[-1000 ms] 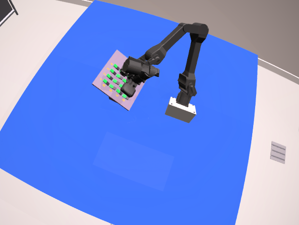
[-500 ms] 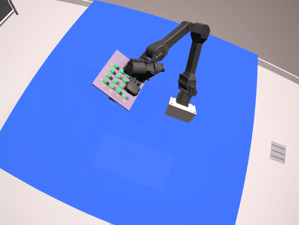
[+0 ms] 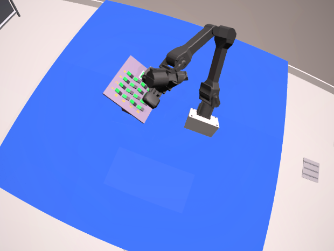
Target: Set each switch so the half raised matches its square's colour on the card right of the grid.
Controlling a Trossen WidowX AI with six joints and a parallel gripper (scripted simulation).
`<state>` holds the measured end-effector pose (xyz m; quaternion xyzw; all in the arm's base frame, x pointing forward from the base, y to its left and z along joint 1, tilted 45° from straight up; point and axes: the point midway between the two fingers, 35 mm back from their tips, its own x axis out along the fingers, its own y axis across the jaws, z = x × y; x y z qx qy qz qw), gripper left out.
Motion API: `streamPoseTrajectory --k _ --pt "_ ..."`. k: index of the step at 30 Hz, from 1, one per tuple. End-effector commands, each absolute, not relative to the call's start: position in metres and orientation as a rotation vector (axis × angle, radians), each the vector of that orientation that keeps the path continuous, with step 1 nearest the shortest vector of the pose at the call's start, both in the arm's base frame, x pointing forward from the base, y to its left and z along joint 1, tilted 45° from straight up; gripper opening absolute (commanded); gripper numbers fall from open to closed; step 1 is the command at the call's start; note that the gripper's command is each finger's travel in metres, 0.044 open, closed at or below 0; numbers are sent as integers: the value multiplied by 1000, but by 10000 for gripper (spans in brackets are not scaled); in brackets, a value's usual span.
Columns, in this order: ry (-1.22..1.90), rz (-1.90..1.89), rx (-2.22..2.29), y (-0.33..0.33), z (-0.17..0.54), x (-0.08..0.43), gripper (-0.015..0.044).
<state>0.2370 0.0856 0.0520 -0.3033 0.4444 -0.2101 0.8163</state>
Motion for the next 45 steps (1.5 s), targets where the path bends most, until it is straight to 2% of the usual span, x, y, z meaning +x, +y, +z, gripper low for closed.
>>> streamPoseTrajectory --k 1,45 --pt "971 -467 -660 68 41 243 0" --pt "970 -468 -661 53 27 255 0"
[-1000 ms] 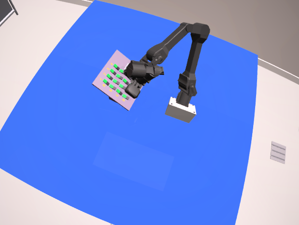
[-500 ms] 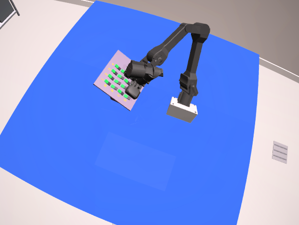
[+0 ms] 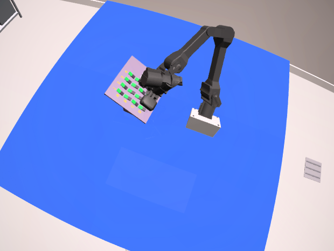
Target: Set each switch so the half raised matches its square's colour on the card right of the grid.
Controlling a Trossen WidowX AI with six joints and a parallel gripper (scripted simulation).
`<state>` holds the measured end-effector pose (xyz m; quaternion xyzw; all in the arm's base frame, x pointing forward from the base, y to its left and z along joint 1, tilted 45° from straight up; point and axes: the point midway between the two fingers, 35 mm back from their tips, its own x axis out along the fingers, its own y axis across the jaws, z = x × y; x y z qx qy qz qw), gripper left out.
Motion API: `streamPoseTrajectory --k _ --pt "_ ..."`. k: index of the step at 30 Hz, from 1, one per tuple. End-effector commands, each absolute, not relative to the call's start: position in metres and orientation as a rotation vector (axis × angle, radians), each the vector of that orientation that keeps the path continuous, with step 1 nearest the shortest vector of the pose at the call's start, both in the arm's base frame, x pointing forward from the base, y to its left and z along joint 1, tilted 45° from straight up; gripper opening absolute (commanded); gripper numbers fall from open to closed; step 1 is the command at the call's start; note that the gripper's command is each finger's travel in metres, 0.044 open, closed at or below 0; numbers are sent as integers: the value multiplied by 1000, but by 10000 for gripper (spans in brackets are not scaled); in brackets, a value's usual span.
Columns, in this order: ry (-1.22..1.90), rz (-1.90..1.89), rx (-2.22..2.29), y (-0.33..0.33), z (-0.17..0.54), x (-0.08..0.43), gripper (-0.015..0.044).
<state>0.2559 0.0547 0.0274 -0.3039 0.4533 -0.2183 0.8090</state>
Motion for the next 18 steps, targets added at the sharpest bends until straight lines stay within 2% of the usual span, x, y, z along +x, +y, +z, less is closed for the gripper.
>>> streamPoseTrajectory --k 1,18 --pt "970 -468 -661 53 27 255 0" --pt "969 -468 -661 52 26 256 0"
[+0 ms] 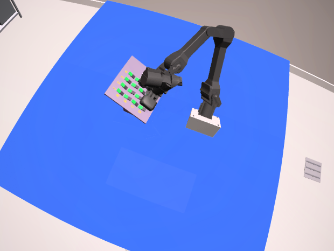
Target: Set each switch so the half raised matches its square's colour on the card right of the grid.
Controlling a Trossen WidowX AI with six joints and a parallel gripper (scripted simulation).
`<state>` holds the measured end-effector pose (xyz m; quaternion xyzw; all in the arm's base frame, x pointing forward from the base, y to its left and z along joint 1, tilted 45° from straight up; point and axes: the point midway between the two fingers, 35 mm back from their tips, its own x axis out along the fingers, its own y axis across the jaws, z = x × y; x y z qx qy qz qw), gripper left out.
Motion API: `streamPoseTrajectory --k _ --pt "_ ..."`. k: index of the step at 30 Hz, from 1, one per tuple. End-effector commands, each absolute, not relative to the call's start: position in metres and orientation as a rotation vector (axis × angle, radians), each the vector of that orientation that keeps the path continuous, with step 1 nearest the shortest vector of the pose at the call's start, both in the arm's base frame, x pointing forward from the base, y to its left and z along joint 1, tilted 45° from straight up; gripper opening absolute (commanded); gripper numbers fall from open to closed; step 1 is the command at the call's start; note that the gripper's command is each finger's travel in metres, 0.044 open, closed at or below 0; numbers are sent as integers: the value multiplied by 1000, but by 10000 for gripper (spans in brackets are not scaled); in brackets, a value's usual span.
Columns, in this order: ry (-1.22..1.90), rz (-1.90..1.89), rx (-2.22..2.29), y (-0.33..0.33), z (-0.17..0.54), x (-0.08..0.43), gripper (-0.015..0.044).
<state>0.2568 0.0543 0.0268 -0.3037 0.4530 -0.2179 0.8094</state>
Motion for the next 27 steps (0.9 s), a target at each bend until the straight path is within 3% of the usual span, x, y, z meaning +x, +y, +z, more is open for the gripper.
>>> streamPoseTrajectory --k 1,27 --pt "969 -468 -661 52 26 256 0" --pt "969 -468 -661 50 24 258 0"
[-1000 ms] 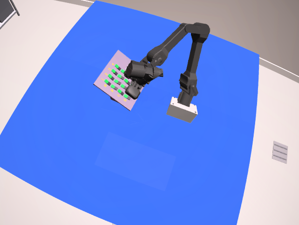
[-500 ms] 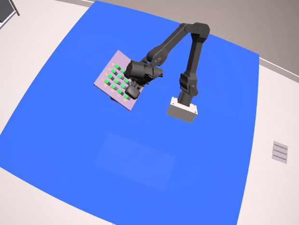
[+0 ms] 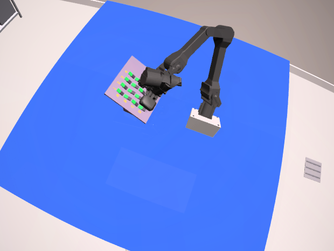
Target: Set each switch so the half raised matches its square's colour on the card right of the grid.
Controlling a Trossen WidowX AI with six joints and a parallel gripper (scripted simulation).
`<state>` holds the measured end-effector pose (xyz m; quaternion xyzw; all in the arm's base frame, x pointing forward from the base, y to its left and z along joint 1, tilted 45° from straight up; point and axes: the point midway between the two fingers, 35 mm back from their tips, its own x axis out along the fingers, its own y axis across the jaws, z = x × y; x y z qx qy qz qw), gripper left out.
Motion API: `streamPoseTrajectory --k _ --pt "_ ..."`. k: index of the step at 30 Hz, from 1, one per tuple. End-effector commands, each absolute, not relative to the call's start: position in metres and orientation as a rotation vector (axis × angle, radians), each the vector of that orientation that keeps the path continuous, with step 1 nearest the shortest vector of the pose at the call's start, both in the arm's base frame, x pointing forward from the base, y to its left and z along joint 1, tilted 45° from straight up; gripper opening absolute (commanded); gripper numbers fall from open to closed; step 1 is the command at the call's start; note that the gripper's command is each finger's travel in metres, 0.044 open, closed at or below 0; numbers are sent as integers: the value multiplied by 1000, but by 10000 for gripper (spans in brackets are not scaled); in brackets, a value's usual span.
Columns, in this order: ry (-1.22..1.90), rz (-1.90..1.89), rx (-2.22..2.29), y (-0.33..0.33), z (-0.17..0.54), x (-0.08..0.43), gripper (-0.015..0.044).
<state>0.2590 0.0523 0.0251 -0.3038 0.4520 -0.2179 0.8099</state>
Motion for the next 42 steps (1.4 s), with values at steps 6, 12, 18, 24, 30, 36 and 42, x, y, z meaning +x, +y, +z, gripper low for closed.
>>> streamPoseTrajectory --k 6,12,18,24,30,36,42 --pt "969 -468 -661 49 23 258 0" --pt "969 -468 -661 49 23 259 0" --pt "959 -456 -658 80 48 235 0" --pt "948 -456 -665 91 61 225 0" --pt "946 -456 -663 122 74 263 0" --pt "946 -456 -663 122 74 265 0" --pt "946 -456 -663 122 74 265 0"
